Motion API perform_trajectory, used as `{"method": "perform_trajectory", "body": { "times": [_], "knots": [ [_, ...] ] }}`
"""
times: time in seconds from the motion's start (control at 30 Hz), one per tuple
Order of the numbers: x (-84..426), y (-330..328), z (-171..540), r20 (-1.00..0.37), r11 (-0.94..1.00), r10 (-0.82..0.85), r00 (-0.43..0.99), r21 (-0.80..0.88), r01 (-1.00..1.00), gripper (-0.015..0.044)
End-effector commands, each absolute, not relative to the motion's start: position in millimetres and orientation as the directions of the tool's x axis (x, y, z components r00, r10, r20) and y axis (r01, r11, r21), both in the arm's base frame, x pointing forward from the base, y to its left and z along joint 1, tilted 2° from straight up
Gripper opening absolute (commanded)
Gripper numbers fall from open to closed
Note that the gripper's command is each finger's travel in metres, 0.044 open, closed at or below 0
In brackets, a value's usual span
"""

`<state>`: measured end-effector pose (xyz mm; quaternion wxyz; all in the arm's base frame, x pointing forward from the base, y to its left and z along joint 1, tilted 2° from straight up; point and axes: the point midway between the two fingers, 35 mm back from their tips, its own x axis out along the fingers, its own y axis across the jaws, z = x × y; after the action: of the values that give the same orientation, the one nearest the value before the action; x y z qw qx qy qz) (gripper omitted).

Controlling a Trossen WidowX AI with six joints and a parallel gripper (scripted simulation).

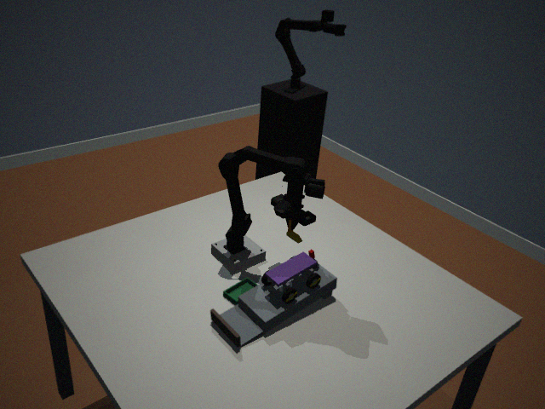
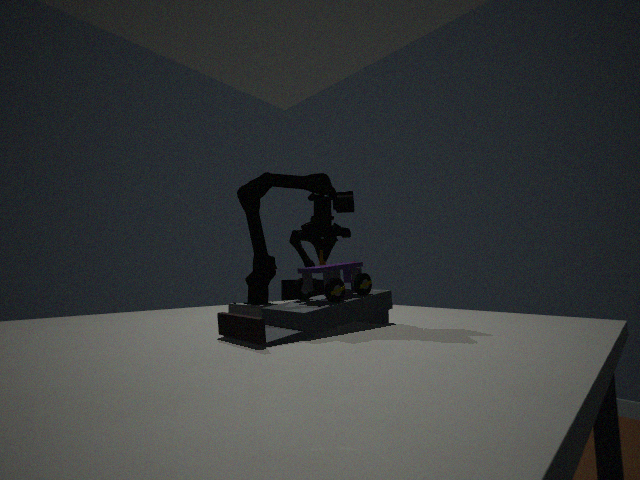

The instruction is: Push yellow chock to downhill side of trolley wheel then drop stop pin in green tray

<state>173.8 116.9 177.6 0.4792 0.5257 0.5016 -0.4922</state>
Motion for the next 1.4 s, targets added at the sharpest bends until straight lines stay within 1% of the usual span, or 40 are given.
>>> {"method": "perform_trajectory", "body": {
  "times": [0.0,0.23,0.47,0.63,1.0,1.37],
  "knots": [
    [174.0,116.4,177.5,-0.999,0.106,0.053,0.010,0.015,0.994,0.0000],
    [174.0,116.4,177.5,-0.998,0.336,0.055,0.008,0.026,0.941,0.0000],
    [174.1,116.3,177.6,-0.998,0.547,0.058,0.007,0.037,0.836,0.0000],
    [174.1,116.3,177.6,-0.998,0.642,0.057,0.006,0.041,0.765,0.0000],
    [174.2,116.4,177.6,-0.999,0.878,0.054,0.004,0.050,0.477,0.0000],
    [174.2,116.5,177.6,-0.999,0.991,0.051,0.002,0.051,0.122,0.0000]
  ]
}}
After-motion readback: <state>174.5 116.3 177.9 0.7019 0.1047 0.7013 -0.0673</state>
